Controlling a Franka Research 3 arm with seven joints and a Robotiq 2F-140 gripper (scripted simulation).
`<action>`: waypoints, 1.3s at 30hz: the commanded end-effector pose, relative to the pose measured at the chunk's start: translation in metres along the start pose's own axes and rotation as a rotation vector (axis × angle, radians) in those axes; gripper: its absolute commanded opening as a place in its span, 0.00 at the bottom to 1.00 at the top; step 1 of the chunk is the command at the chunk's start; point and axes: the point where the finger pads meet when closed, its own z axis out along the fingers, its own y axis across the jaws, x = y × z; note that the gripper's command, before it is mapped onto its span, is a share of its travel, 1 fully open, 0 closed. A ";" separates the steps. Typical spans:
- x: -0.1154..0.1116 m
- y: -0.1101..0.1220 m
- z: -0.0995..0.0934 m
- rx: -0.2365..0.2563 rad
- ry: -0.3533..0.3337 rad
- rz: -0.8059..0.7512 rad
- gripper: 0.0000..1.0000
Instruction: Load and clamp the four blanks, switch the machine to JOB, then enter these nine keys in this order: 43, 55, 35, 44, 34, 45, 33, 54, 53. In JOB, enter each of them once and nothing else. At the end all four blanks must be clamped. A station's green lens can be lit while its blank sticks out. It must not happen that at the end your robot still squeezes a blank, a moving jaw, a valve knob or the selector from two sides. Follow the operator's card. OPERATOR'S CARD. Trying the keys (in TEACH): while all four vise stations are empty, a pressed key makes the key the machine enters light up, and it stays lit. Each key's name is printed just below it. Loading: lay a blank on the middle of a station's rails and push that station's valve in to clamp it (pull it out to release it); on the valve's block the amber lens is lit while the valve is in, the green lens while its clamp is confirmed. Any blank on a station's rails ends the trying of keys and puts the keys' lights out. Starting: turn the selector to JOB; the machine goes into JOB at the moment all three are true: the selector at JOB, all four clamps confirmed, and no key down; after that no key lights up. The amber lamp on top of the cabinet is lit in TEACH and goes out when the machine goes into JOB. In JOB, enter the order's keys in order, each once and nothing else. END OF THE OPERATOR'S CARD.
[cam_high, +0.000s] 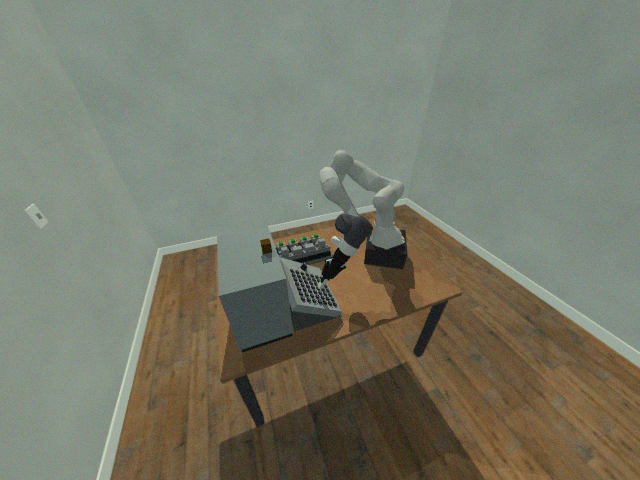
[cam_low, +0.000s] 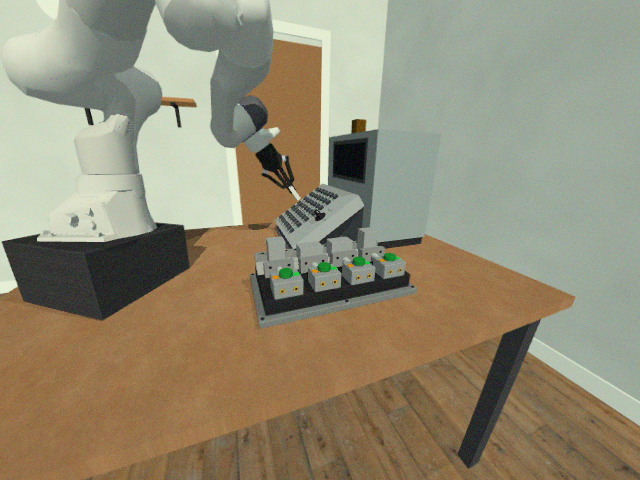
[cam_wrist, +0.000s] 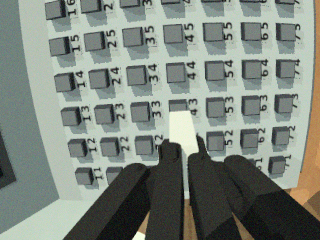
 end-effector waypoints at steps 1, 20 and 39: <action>0.002 -0.001 0.001 -0.003 0.014 0.016 0.00; 0.002 -0.001 0.022 -0.003 0.014 0.016 0.00; 0.002 -0.001 0.023 -0.003 0.014 0.016 0.00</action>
